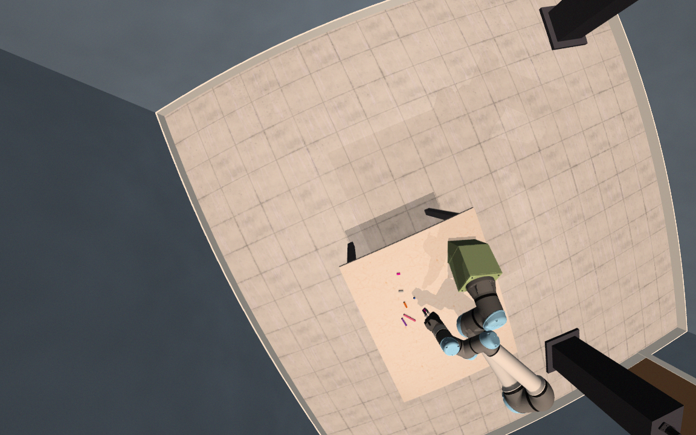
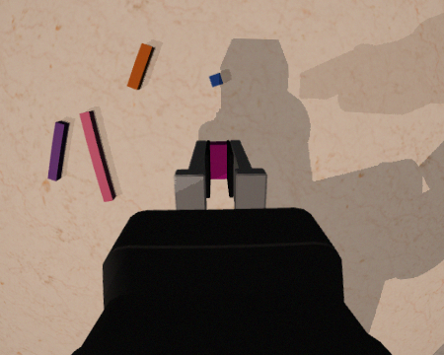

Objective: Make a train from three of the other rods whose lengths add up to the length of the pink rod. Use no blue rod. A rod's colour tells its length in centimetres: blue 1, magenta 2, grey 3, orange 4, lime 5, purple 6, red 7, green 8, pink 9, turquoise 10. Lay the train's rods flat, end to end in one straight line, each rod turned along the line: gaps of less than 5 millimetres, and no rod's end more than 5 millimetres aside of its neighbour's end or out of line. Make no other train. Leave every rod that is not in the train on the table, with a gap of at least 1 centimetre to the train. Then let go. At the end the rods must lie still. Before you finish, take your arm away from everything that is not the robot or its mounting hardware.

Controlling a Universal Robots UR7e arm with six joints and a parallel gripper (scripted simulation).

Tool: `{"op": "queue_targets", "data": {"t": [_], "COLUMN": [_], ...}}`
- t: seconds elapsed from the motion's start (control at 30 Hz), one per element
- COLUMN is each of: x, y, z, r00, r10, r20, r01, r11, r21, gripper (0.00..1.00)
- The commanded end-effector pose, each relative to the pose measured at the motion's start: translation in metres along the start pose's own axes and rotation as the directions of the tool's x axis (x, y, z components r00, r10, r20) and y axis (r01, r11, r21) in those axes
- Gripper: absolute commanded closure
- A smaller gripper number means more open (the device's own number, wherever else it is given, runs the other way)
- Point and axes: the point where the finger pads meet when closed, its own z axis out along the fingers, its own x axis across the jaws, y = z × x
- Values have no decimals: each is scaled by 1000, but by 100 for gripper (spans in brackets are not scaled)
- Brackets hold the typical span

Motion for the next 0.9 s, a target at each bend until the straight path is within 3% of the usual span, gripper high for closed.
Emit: {"op": "queue_targets", "data": {"t": [0.0,0.3,0.67,0.73,0.87], "x": [-2,-9,-19,-19,-19], "y": [-4,-28,-105,-105,-138], "z": [-2,-9,-18,-18,-17], "r00": [1000,1000,999,999,998], "r10": [2,12,43,43,56], "r20": [0,0,0,0,0], "r01": [-2,-12,-43,-43,-56], "r11": [1000,1000,999,999,998], "r21": [1,1,1,1,1], "gripper": [76,76,76,76,76]}}
